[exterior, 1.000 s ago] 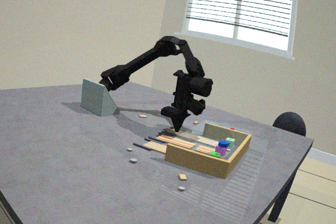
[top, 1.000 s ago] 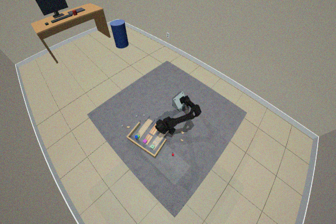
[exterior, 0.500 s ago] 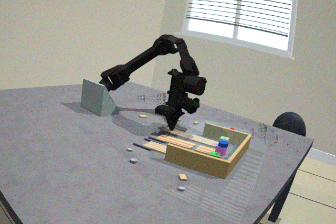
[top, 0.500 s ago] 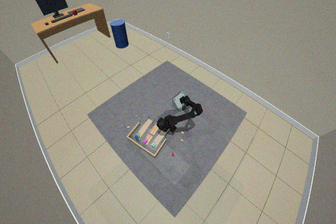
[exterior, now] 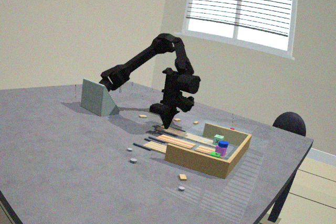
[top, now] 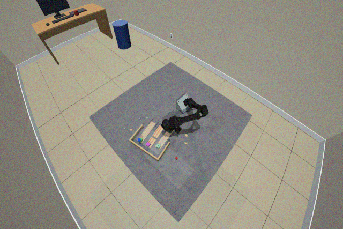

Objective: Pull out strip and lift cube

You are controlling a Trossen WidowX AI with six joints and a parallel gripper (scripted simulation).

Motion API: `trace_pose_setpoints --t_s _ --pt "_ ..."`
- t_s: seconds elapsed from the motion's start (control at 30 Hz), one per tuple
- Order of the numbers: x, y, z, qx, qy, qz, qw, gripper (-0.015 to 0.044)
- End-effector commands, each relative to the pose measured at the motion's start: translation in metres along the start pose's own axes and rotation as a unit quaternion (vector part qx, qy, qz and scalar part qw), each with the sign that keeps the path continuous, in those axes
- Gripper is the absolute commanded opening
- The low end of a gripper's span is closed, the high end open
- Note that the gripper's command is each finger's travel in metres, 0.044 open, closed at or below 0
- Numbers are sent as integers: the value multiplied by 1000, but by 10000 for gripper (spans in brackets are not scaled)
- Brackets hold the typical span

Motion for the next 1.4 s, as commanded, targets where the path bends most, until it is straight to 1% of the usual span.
trace_pose_setpoints --t_s 0.0,1.37 --pt "6 -3 -10 2 11 -1 1000 0" --pt "5 -19 -70 4 12 -1 1000 0"
Point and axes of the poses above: the point midway between the two fingers, 35 mm back from their tips, its own x axis out along the fingers, its own y axis across the jaws, z = x × y, the point moved 2 cm from there along -x, back along the fingers, and after that the axes turned 13 degrees about x, right-handed, at the moved point
